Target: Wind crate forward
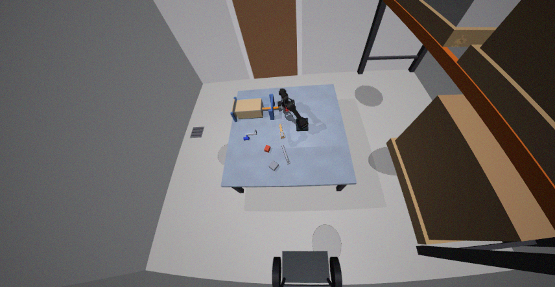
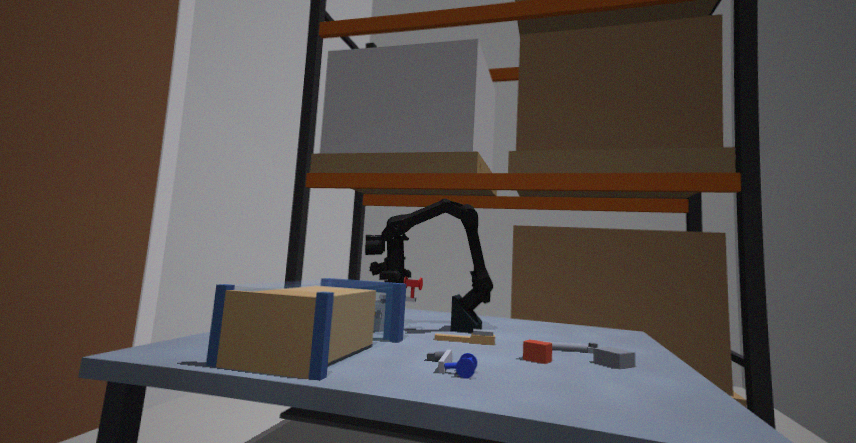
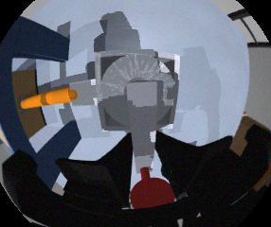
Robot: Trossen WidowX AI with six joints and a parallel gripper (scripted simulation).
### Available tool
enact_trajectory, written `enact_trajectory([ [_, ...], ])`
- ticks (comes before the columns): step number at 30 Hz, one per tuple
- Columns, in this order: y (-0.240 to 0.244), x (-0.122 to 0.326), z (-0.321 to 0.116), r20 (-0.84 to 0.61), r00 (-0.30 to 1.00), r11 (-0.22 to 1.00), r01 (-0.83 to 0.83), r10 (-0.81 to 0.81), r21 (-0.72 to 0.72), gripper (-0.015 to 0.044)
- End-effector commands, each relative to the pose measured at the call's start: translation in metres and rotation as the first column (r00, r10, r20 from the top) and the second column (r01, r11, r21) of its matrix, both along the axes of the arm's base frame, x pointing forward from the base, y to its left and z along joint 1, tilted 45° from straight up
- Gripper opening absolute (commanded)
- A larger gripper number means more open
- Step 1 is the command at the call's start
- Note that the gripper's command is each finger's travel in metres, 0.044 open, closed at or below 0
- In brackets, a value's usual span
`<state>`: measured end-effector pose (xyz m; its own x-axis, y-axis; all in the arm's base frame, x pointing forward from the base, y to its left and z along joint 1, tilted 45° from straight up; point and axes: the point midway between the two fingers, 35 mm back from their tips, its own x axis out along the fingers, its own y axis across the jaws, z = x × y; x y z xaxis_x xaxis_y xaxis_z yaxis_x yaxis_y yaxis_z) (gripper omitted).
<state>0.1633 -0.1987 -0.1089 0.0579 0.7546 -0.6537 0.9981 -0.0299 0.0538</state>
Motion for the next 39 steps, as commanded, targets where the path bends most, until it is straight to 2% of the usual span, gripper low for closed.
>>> enact_trajectory([
  [1, 0.0015, 0.0008, -0.0023, -0.005, 1.000, 1.000, 0.005, -0.005, 0.000, 0.0000],
  [17, 0.0062, -0.0009, -0.0075, 0.026, 0.999, 1.000, -0.028, 0.028, -0.003, 0.0000],
  [39, 0.0075, 0.0022, -0.0081, -0.034, 0.999, 0.999, 0.036, -0.036, 0.002, 0.0000],
])
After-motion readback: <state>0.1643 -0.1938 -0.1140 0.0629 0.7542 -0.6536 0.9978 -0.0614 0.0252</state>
